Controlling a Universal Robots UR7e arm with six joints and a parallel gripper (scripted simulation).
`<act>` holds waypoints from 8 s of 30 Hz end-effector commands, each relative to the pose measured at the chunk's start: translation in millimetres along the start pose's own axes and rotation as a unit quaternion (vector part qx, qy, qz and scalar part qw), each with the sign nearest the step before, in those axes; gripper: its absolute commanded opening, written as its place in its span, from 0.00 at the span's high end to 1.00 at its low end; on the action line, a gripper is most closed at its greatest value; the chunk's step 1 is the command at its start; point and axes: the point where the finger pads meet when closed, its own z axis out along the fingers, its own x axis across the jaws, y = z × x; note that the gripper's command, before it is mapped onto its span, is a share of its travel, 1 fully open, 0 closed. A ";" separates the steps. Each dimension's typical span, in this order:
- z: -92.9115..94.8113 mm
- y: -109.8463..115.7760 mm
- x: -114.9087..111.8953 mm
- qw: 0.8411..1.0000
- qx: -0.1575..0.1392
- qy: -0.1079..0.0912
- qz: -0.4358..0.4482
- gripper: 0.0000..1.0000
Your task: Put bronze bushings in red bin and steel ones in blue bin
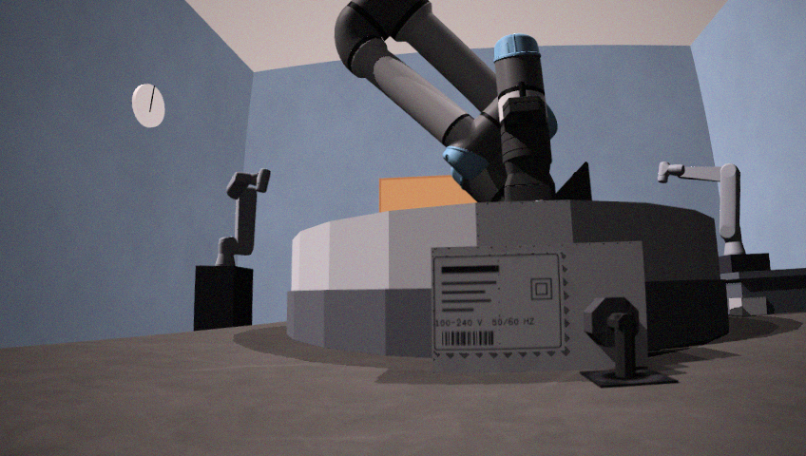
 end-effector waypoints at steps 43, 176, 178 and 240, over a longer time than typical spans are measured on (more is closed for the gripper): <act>-45.2 -16.2 -134.9 1.000 -0.002 0.000 0.000 1.00; 66.5 -32.6 -281.4 1.000 -0.003 0.000 0.001 1.00; 69.0 -32.6 -281.4 1.000 -0.003 0.000 0.001 1.00; 88.3 -32.4 -281.4 1.000 -0.003 0.000 0.001 0.58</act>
